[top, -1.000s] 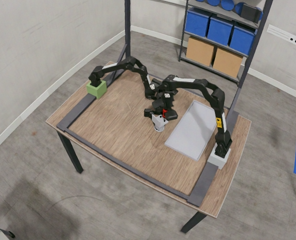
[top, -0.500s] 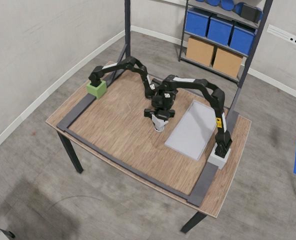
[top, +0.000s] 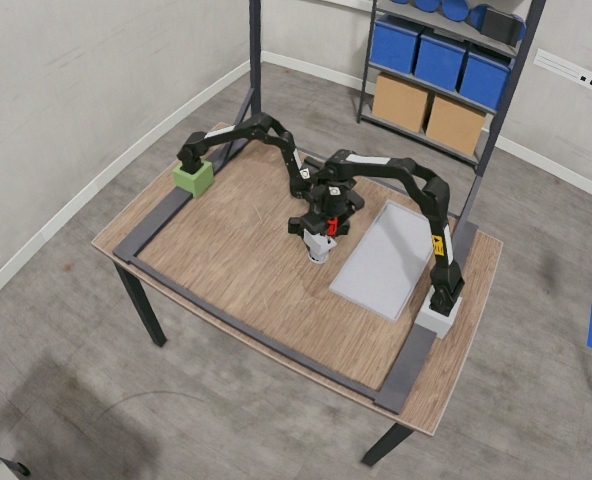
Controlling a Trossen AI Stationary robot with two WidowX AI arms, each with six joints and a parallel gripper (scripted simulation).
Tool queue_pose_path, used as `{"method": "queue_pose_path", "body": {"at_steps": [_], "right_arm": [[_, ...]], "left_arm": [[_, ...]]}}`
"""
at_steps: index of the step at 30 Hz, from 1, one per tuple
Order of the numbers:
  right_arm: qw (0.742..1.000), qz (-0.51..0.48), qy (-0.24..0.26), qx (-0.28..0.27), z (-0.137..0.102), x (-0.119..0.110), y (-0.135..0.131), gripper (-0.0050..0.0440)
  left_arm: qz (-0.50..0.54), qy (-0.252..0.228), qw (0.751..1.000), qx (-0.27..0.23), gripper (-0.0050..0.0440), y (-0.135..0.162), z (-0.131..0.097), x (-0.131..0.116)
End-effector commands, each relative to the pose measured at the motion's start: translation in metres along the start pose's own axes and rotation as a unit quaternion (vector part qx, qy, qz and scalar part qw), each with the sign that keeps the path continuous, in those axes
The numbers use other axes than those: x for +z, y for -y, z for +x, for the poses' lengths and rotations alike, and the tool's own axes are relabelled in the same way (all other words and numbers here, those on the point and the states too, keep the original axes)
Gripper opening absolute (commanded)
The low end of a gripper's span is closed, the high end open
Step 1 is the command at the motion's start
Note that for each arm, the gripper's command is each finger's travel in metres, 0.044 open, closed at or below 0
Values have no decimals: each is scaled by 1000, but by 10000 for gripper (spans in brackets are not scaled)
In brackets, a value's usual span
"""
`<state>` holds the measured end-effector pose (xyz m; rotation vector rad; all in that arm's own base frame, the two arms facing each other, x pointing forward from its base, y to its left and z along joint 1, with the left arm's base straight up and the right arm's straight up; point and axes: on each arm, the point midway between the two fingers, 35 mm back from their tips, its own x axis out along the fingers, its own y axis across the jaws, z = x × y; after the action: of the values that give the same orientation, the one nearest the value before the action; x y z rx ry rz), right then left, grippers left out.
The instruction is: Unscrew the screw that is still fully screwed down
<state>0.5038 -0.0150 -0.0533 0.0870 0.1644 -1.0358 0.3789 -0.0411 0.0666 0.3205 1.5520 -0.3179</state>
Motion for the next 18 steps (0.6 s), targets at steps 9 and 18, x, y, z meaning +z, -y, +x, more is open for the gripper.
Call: {"method": "queue_pose_path", "body": {"at_steps": [9,18], "right_arm": [[1000,17,6,0,2,15,-5,245],[1000,17,6,0,2,15,-5,245]], "left_arm": [[232,14,973,8,250,0,-10,3],[434,13,901,12,250,0,-12,2]]}}
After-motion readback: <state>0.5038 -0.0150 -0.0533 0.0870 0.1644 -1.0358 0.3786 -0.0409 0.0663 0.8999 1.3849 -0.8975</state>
